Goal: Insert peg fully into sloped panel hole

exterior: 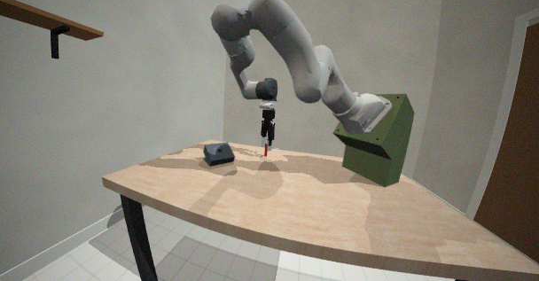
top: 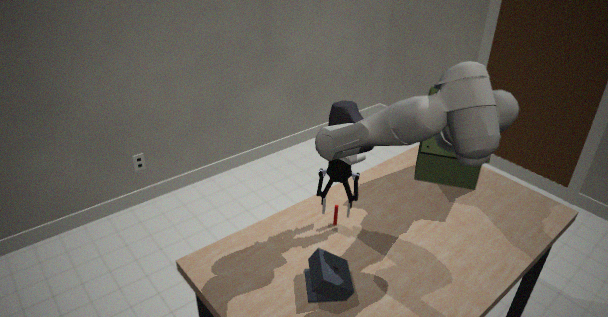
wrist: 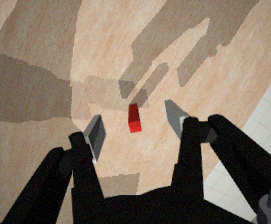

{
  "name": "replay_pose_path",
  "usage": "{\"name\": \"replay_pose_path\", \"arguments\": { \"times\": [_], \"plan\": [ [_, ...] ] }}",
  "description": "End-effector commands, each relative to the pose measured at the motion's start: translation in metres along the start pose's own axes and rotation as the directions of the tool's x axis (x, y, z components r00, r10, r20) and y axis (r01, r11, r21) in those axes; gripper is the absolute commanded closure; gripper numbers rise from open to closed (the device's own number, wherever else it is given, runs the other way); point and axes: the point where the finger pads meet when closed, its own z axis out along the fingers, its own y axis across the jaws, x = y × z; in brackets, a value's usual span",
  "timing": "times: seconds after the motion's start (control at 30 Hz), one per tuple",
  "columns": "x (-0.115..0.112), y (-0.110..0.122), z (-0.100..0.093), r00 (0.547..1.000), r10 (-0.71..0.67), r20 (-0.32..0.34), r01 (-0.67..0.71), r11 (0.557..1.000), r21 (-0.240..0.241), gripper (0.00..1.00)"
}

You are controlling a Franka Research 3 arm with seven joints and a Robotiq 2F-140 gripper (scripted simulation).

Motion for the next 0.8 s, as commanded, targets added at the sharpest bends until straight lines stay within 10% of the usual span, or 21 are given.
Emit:
{"name": "replay_pose_path", "arguments": {
  "times": [0.0, 0.77],
  "plan": [
    [0.0, 0.0003, -0.0004, 1.0, 0.0, 0.0, 0.0, 1.0, -0.001, 0.5],
    [0.0, 0.0003, -0.0004, 1.0, 0.0, 0.0, 0.0, 1.0, -0.001, 0.87]
  ]
}}
